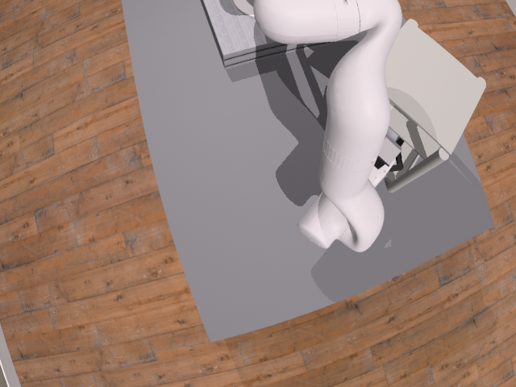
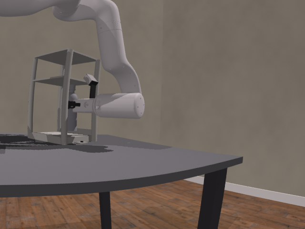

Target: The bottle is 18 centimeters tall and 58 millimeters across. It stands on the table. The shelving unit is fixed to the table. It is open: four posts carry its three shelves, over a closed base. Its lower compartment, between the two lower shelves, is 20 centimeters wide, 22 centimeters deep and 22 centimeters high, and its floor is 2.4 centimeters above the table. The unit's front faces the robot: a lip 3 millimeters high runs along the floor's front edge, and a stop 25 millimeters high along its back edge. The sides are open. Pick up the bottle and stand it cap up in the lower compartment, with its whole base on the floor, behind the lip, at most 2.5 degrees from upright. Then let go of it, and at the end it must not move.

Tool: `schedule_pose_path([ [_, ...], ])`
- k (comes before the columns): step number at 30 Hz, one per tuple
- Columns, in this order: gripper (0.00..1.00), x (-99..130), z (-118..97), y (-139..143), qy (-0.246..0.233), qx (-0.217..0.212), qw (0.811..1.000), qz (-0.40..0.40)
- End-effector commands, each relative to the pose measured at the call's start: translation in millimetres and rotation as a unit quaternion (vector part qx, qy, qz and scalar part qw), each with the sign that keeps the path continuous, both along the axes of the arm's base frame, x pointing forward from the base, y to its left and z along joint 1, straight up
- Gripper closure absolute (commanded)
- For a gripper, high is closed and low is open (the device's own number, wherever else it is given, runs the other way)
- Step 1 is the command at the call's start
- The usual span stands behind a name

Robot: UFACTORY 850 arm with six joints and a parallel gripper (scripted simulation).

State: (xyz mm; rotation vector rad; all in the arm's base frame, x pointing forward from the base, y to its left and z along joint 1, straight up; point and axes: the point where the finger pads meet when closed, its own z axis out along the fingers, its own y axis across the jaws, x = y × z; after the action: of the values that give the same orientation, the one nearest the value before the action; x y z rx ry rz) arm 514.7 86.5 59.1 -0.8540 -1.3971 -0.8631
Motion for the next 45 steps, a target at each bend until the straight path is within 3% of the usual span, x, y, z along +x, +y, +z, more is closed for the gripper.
schedule_pose_path([
  [1,1.00,0.5,0.8,0.2,-0.001,0.000,1.000,0.000],
  [35,1.00,1.0,0.6,0.5,-0.001,0.000,1.000,0.000],
  [45,1.00,1.1,-15.4,0.6,-0.001,0.000,1.000,0.000],
])
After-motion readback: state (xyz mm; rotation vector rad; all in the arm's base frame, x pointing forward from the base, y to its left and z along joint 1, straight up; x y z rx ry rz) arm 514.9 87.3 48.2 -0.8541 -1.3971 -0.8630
